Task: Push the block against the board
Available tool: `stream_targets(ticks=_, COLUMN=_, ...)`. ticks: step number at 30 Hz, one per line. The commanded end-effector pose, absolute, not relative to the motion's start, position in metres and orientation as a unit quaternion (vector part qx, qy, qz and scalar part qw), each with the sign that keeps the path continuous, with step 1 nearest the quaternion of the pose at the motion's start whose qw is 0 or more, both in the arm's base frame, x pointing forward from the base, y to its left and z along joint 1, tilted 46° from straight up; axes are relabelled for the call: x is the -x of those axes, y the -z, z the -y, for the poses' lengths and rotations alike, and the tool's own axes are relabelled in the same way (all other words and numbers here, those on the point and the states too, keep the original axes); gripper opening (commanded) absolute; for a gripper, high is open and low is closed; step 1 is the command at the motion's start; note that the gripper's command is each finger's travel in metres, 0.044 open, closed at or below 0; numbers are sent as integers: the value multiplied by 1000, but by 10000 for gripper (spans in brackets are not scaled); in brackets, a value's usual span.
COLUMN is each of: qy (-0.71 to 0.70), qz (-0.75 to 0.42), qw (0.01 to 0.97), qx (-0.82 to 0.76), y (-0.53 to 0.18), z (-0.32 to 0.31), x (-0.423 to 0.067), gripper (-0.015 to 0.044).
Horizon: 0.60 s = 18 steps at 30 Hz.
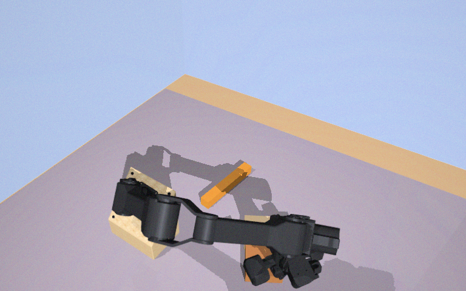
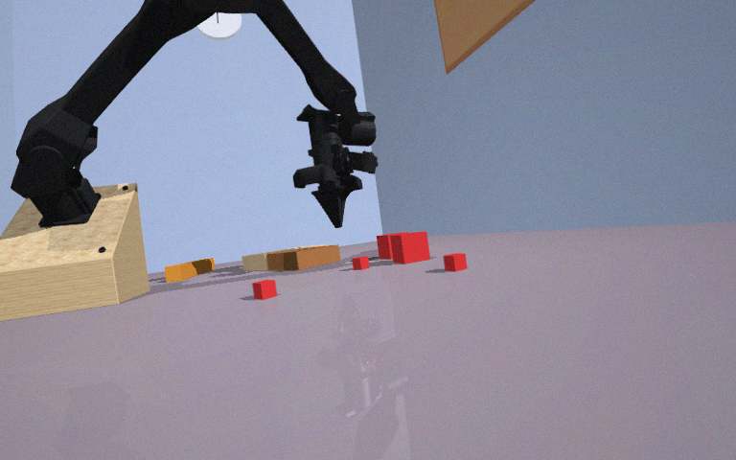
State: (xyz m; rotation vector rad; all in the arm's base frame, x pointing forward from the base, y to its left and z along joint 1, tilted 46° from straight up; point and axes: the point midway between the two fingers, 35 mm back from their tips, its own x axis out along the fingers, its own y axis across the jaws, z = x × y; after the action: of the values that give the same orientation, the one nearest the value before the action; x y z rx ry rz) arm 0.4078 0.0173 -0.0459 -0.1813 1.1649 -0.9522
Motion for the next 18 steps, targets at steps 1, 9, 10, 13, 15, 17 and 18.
stream_targets(ticks=1, qy=395, qz=-559, qw=718, qx=127, y=56, z=-27, x=-408, gripper=0)
stream_targets(ticks=9, qy=317, qz=-608, qw=694, qx=221, y=75, z=-46, x=-408, gripper=0)
stream_targets(ticks=10, qy=307, qz=-613, qw=690, qx=233, y=77, z=-48, x=-408, gripper=0)
stream_targets(ticks=13, qy=276, qz=-628, qw=676, qx=268, y=84, z=-54, x=-408, gripper=0)
stream_targets(ticks=15, qy=255, qz=-637, qw=667, qx=290, y=88, z=-58, x=-407, gripper=0)
stream_targets(ticks=17, qy=234, qz=-646, qw=656, qx=313, y=93, z=-62, x=-406, gripper=0)
stream_targets(ticks=18, qy=224, qz=-650, qw=650, qx=324, y=95, z=-65, x=-406, gripper=0)
